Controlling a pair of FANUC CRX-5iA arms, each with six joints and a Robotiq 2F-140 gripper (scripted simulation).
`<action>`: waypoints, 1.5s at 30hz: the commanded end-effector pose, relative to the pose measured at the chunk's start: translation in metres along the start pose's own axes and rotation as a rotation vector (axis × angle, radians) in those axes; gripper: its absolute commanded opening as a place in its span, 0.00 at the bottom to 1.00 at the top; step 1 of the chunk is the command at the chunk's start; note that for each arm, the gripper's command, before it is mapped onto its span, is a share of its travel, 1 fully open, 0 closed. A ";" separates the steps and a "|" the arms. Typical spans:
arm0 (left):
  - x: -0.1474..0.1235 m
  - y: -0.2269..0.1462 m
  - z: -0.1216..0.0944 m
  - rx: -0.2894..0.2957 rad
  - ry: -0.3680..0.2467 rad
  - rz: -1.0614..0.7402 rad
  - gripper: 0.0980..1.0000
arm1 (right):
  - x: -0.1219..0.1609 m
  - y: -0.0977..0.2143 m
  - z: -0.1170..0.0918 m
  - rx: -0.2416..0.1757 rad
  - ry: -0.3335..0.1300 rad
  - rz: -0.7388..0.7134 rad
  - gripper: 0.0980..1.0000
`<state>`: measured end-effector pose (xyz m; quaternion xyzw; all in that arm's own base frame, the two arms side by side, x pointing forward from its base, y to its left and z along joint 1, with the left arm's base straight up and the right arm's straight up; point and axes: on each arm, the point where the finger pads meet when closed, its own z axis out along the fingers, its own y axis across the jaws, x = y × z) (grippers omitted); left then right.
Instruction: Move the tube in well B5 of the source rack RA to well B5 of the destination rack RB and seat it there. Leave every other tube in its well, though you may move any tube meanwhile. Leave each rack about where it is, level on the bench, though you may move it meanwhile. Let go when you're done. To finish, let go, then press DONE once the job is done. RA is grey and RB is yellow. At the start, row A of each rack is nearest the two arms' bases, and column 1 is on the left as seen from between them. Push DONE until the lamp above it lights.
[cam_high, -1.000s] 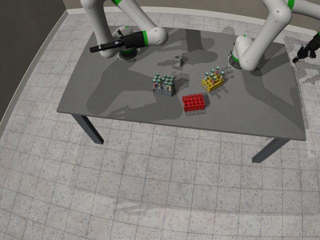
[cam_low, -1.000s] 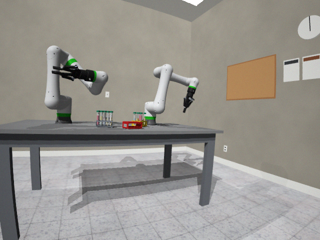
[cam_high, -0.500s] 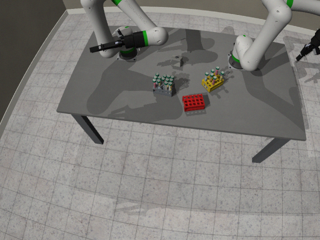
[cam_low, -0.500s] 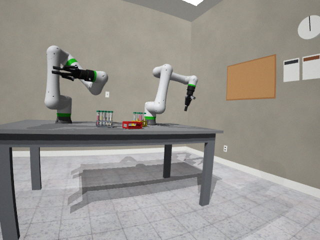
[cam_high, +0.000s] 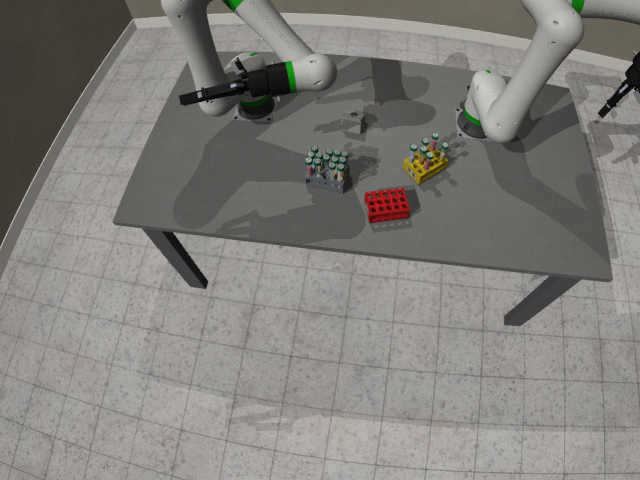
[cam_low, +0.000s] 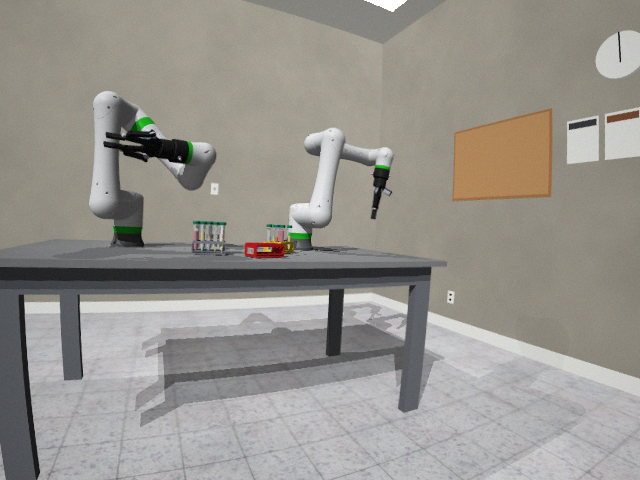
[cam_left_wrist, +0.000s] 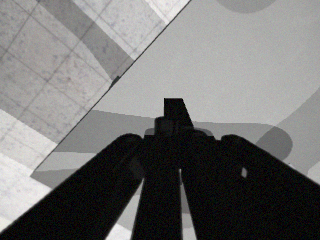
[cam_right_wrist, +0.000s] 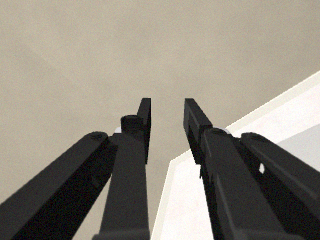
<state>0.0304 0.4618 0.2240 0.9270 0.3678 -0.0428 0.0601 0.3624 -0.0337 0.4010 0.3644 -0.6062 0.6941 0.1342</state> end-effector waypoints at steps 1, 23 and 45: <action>0.001 -0.004 -0.006 0.009 0.015 -0.091 0.00 | 0.000 0.000 0.000 0.000 0.000 0.001 0.20; 0.003 -0.023 -0.030 0.027 0.082 -0.461 0.00 | 0.000 0.000 0.000 0.000 0.000 0.001 0.20; 0.003 -0.035 -0.046 0.028 0.130 -0.705 0.00 | 0.000 0.000 0.000 0.000 0.000 0.001 0.20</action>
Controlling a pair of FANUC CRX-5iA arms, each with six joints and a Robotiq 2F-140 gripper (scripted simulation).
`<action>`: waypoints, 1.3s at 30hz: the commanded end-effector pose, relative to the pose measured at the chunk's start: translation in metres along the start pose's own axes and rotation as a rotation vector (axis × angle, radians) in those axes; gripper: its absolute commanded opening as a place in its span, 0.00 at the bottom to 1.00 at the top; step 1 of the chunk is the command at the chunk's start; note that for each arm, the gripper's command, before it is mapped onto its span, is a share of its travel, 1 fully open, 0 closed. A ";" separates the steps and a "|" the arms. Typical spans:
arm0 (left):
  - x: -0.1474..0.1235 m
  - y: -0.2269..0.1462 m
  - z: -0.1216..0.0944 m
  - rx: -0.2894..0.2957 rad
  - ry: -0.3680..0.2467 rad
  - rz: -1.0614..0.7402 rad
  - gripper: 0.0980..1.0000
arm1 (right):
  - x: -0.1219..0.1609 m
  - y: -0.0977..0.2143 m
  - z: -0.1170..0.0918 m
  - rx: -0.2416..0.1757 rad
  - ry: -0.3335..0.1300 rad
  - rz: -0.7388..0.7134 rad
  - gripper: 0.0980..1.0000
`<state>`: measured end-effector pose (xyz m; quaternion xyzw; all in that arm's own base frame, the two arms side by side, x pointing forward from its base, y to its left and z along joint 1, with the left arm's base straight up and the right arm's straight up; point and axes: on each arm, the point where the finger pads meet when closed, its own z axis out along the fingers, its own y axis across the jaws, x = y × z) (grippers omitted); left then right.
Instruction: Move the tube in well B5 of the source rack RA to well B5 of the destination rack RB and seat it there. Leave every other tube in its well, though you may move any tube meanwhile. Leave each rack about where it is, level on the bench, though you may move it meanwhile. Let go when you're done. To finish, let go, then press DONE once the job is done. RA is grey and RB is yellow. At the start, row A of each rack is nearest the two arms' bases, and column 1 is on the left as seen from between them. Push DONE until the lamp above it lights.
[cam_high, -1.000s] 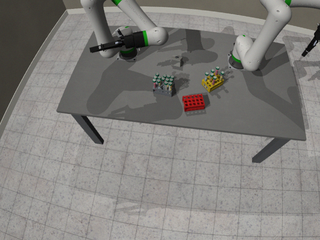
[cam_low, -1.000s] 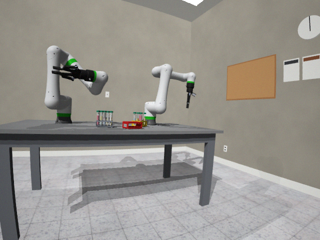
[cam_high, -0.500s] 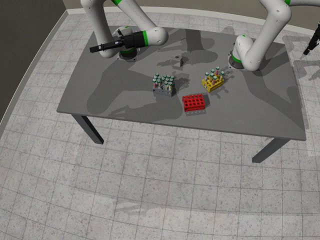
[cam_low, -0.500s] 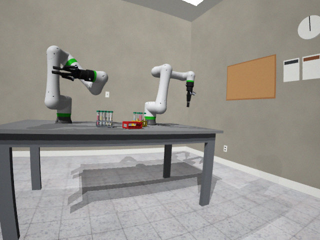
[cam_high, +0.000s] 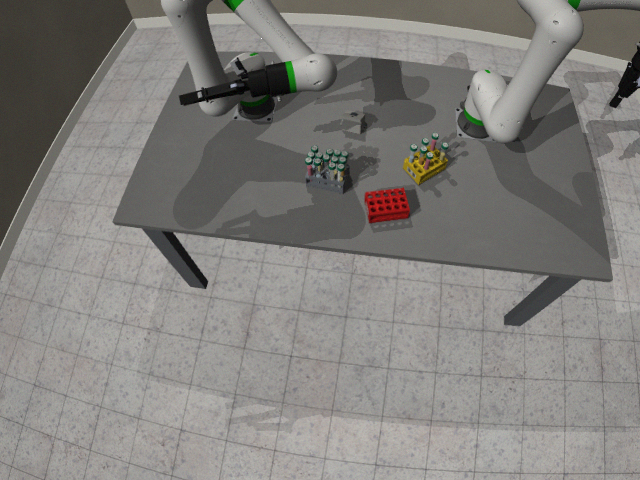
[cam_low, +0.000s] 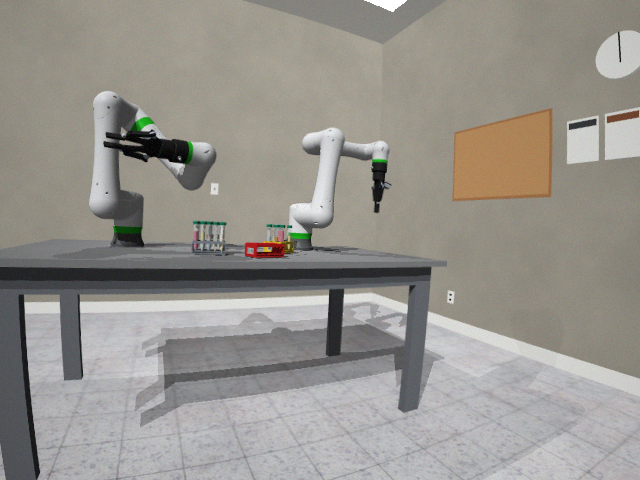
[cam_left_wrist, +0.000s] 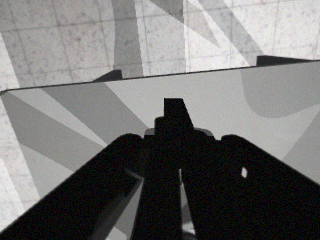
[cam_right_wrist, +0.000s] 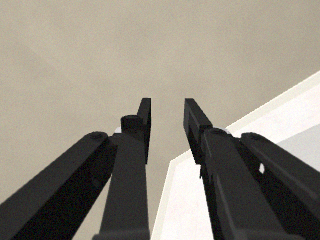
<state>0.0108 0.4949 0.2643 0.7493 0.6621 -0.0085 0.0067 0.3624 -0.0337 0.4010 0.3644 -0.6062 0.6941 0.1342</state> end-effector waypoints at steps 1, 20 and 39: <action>0.001 -0.001 -0.002 0.000 0.006 -0.021 0.00 | 0.000 0.000 0.000 0.000 0.000 0.001 0.20; 0.004 -0.003 -0.007 -0.002 0.020 -0.098 0.00 | 0.000 0.000 0.000 0.000 0.000 0.001 0.20; 0.004 -0.004 -0.008 -0.002 0.022 -0.108 0.00 | -0.008 0.002 -0.004 -0.027 -0.024 -0.055 0.20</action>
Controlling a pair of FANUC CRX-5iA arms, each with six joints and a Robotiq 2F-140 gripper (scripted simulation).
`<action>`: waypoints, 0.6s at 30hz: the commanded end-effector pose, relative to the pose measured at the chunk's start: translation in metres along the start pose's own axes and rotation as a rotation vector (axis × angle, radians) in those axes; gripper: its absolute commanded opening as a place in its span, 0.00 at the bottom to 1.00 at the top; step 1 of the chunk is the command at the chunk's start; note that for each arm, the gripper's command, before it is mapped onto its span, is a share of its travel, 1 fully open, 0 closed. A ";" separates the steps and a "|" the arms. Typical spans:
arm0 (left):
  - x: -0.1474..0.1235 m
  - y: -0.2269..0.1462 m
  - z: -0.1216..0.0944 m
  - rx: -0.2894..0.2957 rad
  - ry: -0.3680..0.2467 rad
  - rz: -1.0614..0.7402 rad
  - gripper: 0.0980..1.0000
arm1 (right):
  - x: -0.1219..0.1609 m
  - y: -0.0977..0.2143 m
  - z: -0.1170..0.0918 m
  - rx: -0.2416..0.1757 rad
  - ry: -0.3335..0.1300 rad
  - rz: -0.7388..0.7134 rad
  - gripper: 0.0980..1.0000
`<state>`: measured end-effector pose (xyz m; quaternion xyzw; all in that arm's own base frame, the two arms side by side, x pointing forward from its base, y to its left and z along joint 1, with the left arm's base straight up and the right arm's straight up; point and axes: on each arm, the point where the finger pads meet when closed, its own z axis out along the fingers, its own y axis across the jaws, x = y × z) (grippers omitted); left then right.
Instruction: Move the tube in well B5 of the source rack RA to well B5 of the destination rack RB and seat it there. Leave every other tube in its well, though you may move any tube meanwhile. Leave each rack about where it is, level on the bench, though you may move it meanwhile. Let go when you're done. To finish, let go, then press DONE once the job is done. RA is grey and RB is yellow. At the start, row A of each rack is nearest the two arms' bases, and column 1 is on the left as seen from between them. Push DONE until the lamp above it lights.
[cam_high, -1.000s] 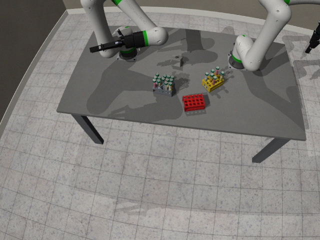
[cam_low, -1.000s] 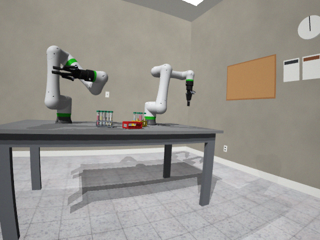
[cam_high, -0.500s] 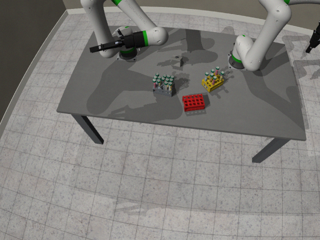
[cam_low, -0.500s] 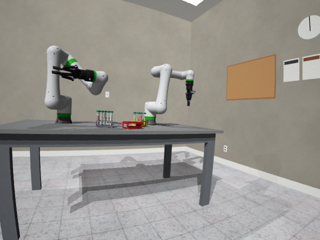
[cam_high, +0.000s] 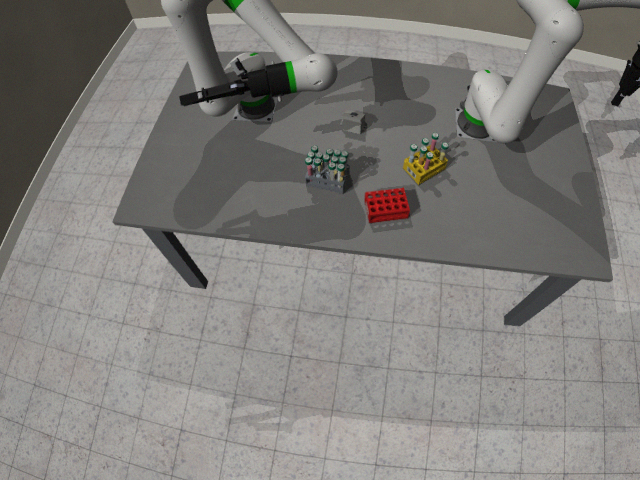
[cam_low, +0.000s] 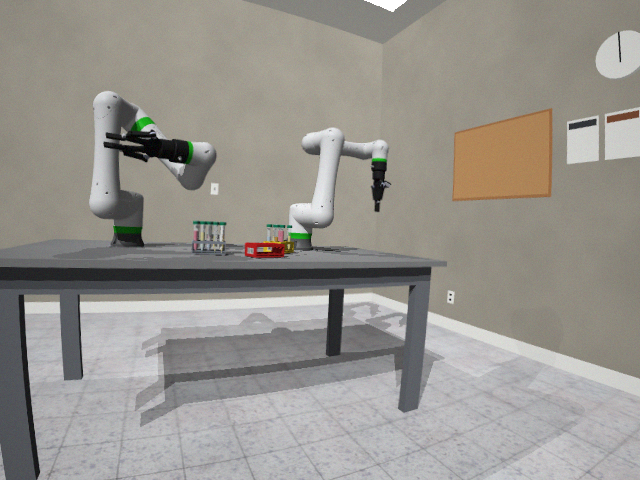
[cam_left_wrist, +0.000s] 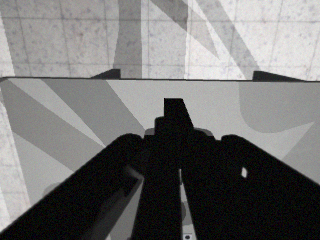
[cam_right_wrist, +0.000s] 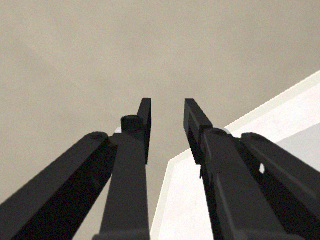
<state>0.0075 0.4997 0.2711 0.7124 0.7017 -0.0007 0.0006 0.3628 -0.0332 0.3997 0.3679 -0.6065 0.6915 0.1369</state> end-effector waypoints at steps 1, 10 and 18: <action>0.000 0.000 -0.001 0.000 0.002 0.000 0.00 | -0.011 0.003 -0.006 -0.036 -0.032 -0.074 0.20; 0.000 0.000 -0.001 0.000 0.002 0.000 0.00 | -0.041 0.011 -0.023 -0.123 -0.125 -0.270 0.20; 0.000 0.000 -0.001 0.000 0.002 0.000 0.00 | -0.070 0.020 -0.045 -0.192 -0.245 -0.469 0.20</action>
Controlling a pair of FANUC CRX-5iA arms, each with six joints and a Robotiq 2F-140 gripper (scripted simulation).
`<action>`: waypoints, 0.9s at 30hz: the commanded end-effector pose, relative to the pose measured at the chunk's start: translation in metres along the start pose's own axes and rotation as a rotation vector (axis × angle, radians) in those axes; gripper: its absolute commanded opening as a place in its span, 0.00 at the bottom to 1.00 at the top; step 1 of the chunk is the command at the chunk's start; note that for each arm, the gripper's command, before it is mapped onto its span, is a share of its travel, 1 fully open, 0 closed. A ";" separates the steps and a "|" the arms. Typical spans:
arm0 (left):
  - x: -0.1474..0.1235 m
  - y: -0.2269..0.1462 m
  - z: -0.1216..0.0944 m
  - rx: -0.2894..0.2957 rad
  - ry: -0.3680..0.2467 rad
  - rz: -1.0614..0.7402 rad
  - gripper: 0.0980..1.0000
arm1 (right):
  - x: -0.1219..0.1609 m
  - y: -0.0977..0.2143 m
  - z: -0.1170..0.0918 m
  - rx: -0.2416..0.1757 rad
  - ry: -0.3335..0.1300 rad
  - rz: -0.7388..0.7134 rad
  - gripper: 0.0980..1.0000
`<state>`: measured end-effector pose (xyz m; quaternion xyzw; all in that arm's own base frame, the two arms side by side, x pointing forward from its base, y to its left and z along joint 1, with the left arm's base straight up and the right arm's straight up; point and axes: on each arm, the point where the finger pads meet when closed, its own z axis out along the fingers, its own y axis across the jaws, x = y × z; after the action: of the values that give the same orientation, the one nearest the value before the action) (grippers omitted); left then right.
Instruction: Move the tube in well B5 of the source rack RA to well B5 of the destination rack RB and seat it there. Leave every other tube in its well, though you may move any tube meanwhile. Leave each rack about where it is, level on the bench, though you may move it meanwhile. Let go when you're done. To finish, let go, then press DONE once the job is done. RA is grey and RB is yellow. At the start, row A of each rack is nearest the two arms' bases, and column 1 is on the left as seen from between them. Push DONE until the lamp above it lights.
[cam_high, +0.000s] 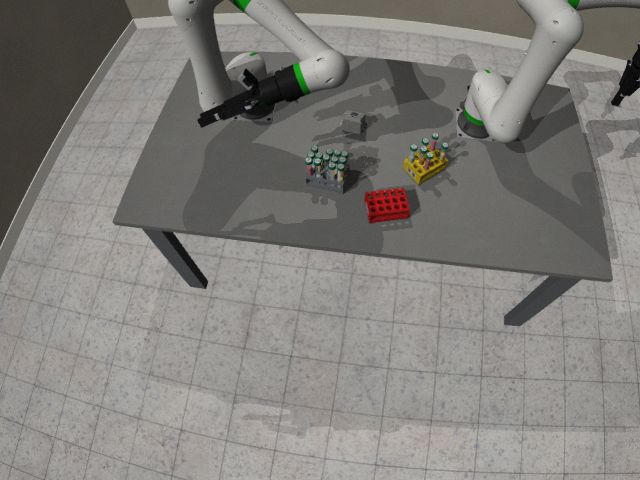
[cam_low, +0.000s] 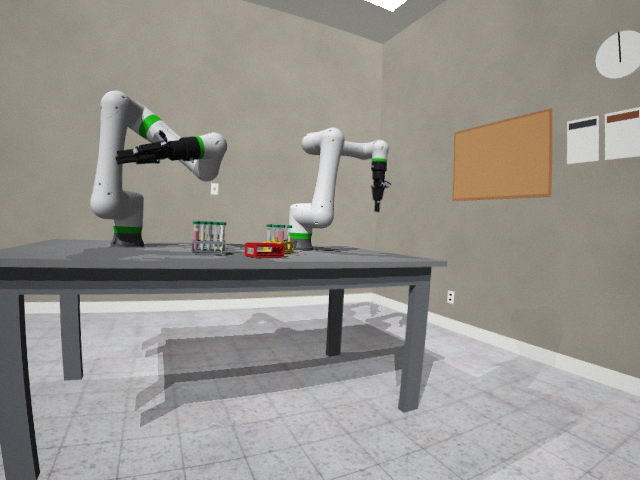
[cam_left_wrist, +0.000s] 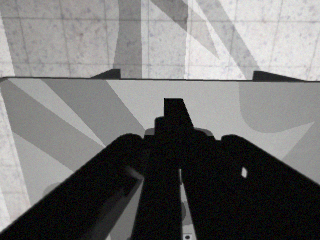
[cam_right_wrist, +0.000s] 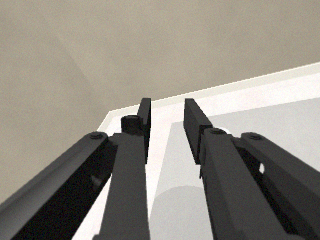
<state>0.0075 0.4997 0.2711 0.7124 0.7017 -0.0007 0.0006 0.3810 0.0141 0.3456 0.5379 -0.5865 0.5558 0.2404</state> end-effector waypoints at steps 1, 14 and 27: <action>0.000 0.000 -0.001 0.000 0.002 0.000 0.00 | -0.015 -0.001 -0.007 -0.030 -0.055 -0.093 0.20; 0.000 0.000 -0.001 0.000 0.002 0.000 0.00 | -0.062 0.000 -0.036 -0.069 -0.225 -0.347 0.20; 0.000 0.000 -0.001 0.000 0.002 0.000 0.00 | -0.105 0.001 -0.070 -0.063 -0.389 -0.570 0.20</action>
<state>0.0075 0.4997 0.2711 0.7124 0.7017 -0.0007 0.0006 0.3897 0.1067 0.2758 0.7514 -0.4779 0.3527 0.2874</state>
